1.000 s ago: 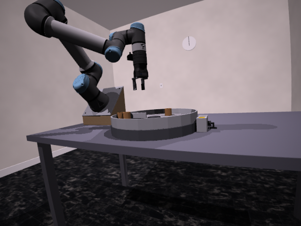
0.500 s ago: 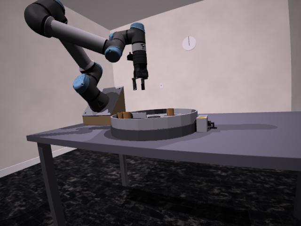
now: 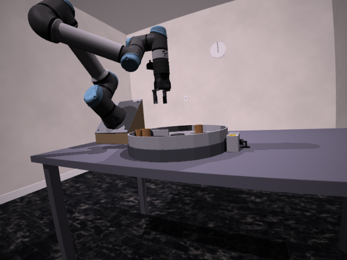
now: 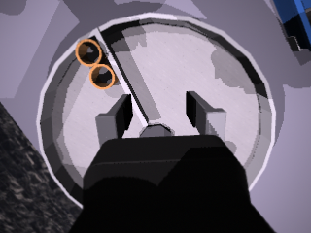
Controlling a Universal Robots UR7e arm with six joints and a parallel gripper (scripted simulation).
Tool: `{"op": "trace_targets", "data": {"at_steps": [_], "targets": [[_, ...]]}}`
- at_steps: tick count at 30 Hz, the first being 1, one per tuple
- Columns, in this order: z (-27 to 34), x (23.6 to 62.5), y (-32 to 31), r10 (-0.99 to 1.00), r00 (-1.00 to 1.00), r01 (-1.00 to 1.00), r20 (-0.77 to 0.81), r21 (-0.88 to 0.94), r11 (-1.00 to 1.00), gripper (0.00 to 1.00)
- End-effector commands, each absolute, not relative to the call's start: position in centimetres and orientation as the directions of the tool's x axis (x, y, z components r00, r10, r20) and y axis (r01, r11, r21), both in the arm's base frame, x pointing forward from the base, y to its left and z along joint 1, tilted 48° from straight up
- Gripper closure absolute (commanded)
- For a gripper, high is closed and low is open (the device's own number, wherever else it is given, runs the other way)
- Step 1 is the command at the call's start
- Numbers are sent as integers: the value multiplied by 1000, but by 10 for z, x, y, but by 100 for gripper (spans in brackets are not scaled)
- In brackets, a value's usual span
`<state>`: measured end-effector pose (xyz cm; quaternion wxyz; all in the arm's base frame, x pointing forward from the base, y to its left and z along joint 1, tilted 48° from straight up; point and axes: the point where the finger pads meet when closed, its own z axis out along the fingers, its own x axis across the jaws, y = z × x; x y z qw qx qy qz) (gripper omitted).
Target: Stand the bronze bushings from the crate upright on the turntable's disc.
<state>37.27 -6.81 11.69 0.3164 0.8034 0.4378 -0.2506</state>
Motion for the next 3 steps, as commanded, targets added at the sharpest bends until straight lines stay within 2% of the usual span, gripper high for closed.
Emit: {"op": "trace_targets", "data": {"at_steps": [1,3], "targets": [[118,374,-67,546,493,861,-677,293,-416,0],[118,374,-67,546,493,861,-677,293,-416,0]]}}
